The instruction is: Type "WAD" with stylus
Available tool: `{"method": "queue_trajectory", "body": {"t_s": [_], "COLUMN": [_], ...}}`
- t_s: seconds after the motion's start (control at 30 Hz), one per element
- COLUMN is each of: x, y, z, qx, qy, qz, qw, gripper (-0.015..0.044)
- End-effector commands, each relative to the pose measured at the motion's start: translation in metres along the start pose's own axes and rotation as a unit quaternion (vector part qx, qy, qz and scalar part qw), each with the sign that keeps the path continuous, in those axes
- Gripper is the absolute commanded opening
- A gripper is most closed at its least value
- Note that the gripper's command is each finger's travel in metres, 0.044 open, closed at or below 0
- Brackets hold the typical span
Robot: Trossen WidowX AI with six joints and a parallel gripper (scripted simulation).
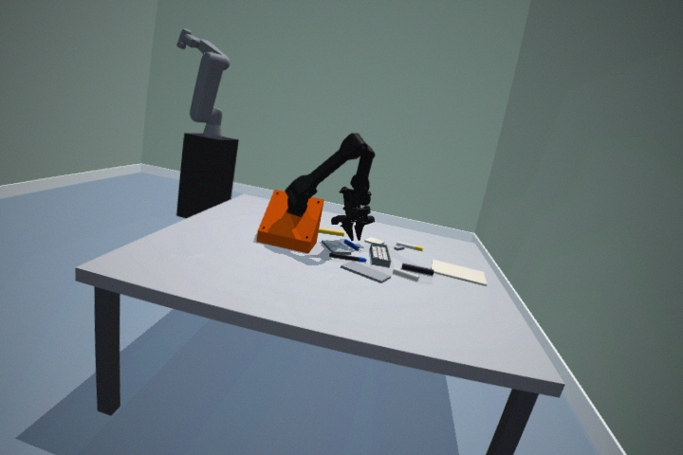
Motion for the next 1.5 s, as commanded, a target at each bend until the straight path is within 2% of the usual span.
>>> {"method": "queue_trajectory", "body": {"t_s": [0.0, 1.47], "x": [-0.003, -0.005], "y": [-0.001, -0.012], "z": [0.004, 0.024], "qx": [-0.002, -0.003], "qy": [-0.002, -0.002], "qz": [-0.004, -0.004], "qw": [1.0, 1.0], "gripper": [0.015, 0.015]}}
Point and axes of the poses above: the point midway between the two fingers, 35 mm back from their tips, its own z axis out along the fingers, its own x axis across the jaws, y = z × x, the point moved 3 cm from there along -z, back along the fingers, and after that the axes turned 11 degrees about z, right-handed, at the moved point
